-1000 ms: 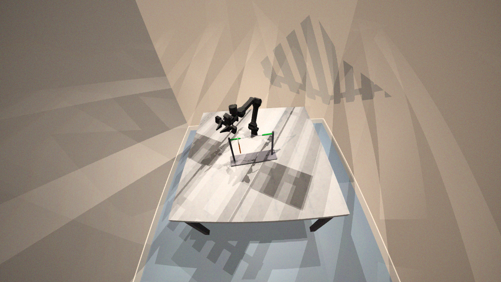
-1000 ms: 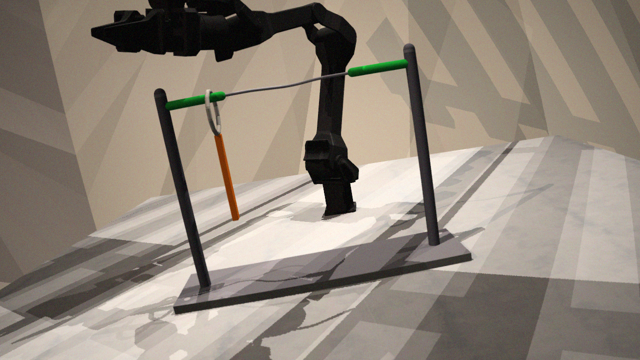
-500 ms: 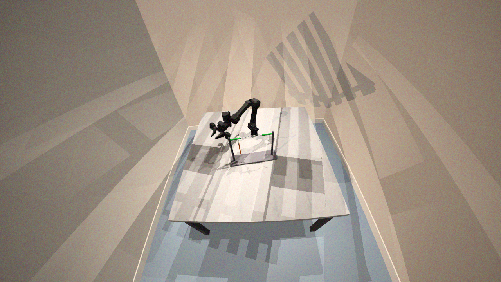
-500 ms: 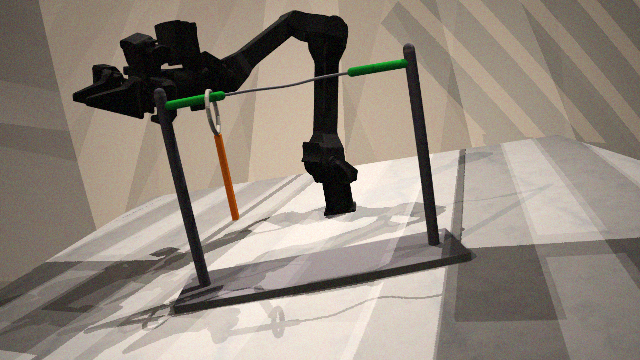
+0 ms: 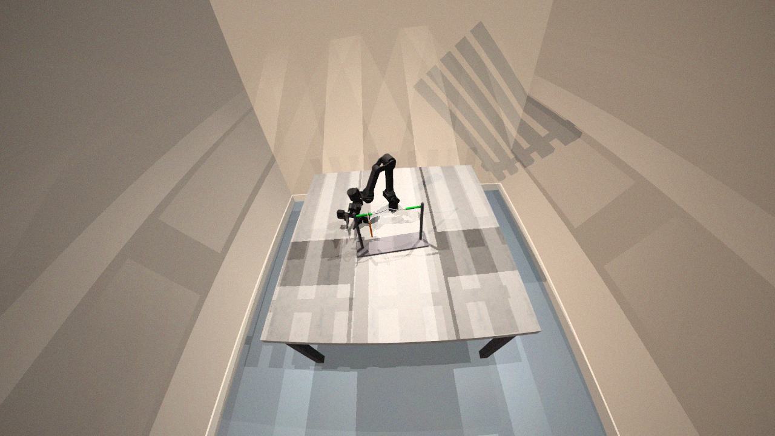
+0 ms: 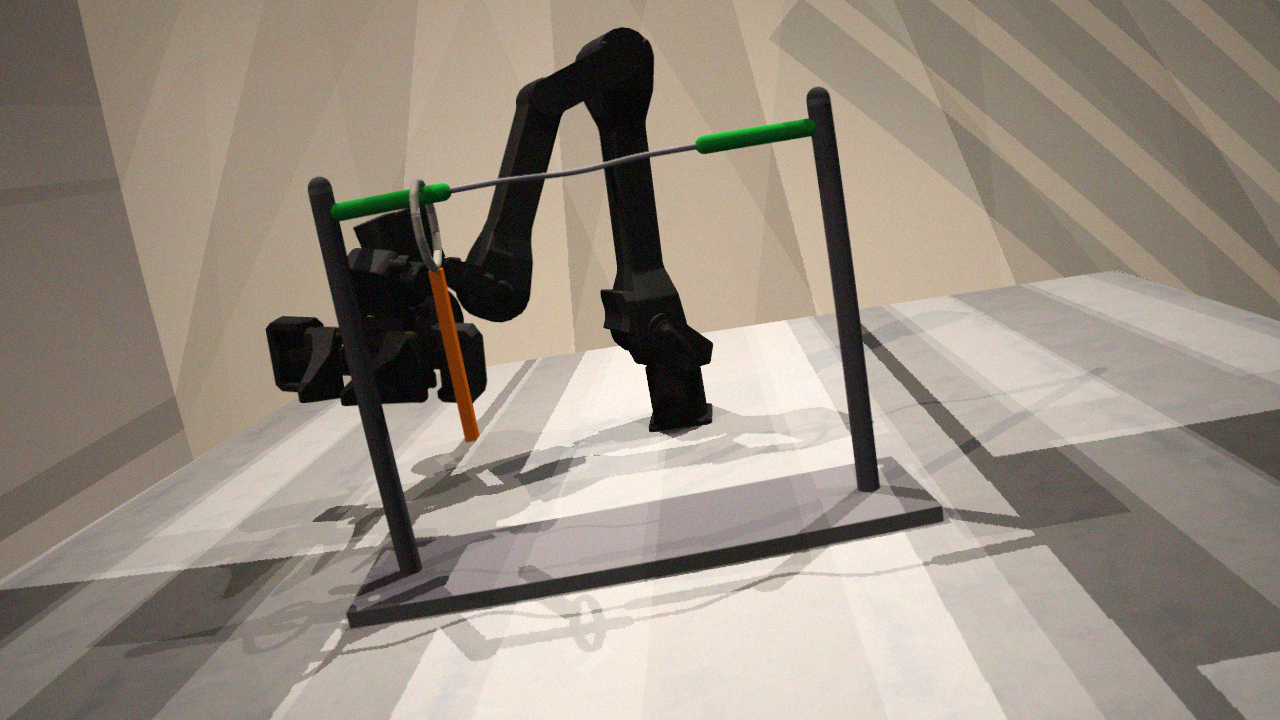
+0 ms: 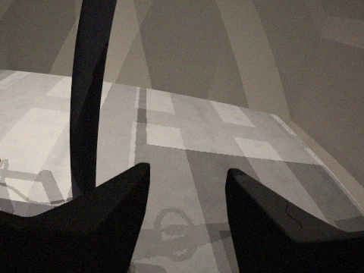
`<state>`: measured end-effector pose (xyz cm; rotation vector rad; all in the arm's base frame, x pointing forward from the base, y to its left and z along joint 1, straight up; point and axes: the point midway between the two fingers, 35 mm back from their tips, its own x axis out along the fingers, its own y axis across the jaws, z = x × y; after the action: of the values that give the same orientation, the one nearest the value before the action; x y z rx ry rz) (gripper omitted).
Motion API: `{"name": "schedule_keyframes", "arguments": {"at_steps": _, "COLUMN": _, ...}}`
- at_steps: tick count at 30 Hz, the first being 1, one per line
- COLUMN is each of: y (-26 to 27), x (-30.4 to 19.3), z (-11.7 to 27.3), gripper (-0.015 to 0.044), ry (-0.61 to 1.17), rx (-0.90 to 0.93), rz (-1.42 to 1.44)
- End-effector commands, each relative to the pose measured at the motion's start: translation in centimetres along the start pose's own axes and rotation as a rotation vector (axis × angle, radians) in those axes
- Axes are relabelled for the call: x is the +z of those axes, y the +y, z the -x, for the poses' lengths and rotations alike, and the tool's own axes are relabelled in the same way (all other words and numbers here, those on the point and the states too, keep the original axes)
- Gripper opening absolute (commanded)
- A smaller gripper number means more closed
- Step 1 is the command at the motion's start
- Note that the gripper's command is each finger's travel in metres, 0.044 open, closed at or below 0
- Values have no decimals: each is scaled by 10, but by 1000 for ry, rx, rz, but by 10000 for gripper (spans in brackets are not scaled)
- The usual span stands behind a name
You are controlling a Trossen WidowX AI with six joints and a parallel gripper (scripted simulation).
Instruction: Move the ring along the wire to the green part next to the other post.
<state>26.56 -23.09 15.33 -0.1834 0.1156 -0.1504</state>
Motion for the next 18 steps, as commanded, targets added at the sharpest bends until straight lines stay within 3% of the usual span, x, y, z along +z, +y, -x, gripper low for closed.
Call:
{"name": "schedule_keyframes", "arguments": {"at_steps": 1, "y": 33, "x": -29, "z": 19, "gripper": 160, "ry": -4, "rx": 105, "rz": -52}}
{"name": "schedule_keyframes", "arguments": {"at_steps": 9, "y": 98, "x": -54, "z": 62, "gripper": 160, "ry": -46, "rx": 284, "rz": -146}}
{"name": "schedule_keyframes", "arguments": {"at_steps": 18, "y": 99, "x": -46, "z": 53, "gripper": 160, "ry": -40, "rx": 290, "rz": -153}}
